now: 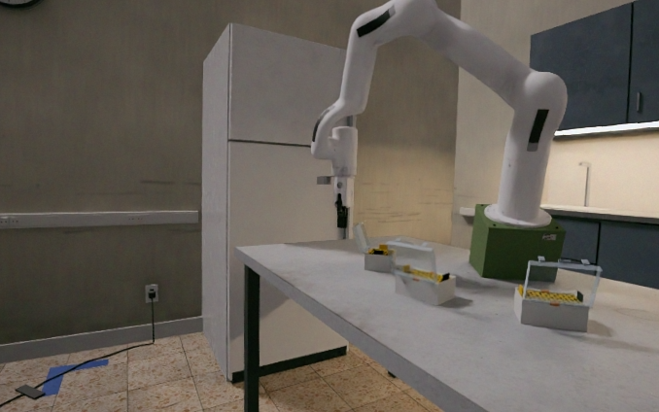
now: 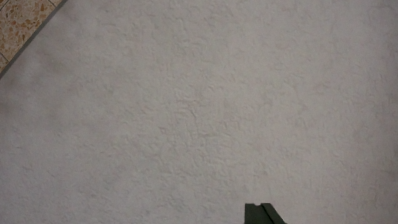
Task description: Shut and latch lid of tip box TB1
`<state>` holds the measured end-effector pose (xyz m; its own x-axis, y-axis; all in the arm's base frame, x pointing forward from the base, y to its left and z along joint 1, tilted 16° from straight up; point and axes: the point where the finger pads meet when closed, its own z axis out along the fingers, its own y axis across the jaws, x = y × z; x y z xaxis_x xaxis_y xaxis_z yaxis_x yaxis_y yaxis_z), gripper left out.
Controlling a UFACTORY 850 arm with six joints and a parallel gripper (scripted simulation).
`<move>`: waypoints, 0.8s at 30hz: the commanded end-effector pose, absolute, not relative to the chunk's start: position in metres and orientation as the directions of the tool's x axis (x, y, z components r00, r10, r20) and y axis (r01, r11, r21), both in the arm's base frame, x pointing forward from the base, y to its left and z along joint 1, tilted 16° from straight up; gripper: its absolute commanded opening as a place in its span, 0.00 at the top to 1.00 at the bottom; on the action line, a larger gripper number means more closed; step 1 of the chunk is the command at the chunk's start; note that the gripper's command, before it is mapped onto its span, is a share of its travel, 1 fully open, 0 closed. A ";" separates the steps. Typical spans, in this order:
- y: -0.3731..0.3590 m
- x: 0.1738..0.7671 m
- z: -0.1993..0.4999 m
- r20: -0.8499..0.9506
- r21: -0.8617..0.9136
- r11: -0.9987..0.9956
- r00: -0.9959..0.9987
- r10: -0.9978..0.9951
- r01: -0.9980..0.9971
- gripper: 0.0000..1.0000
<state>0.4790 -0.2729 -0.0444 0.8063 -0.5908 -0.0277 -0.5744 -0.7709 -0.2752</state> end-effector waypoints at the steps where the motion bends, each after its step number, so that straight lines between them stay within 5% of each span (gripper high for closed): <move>1: -0.272 0.481 -0.049 -0.025 -0.276 -0.771 0.806 -0.591 -0.574 1.00; 24: -0.265 0.470 -0.047 -0.025 -0.276 -0.771 0.806 -0.591 -0.574 1.00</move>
<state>0.4718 -0.2661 -0.0484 0.8063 -0.5908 -0.0281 -0.5744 -0.7709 -0.2752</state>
